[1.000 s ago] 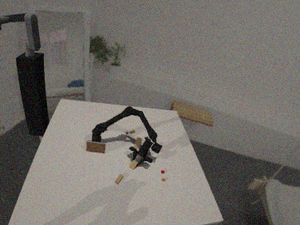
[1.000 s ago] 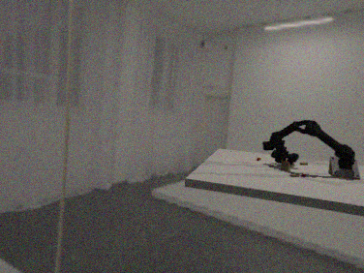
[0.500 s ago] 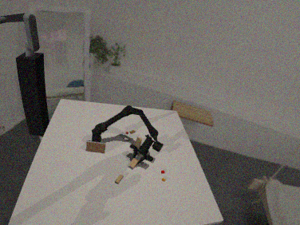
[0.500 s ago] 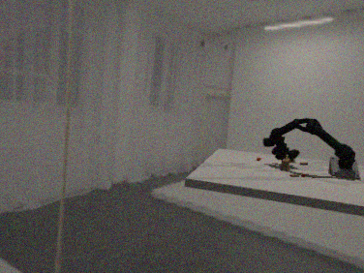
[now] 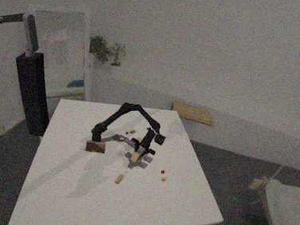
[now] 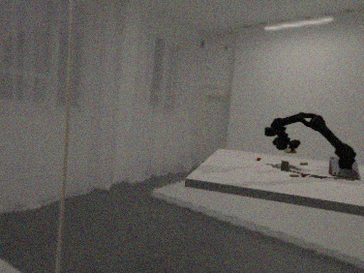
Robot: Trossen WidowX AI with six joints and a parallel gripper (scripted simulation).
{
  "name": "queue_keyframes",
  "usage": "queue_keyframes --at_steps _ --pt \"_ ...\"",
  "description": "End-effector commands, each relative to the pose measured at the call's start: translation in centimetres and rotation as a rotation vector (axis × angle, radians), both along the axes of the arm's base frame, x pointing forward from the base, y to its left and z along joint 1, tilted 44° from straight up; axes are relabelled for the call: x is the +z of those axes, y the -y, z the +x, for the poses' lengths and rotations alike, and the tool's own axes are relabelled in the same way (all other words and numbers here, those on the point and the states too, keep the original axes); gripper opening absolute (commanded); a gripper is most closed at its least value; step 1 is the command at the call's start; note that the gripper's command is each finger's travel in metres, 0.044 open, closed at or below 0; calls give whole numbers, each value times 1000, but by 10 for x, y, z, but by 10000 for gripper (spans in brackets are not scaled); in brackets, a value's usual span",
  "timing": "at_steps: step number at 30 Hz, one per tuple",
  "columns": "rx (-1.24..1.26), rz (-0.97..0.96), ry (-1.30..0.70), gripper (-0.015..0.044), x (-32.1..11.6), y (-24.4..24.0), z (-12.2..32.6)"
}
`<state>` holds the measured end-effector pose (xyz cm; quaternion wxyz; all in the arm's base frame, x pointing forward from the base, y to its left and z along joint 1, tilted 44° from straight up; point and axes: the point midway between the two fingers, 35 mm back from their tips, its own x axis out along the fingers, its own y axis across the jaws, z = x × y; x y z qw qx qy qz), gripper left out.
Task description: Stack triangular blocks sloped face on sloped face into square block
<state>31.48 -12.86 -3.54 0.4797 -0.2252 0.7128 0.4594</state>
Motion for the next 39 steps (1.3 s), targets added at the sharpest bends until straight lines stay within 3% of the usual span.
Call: queue_keyframes --at_steps 1,10,28,39 --pt "11 -4 8 0 8 5 1" --pt "2 21 9 0 4 3 -1" --pt "-24 512 316 0 -4 13 -14" --pt "-34 656 522 0 0 22 -15"
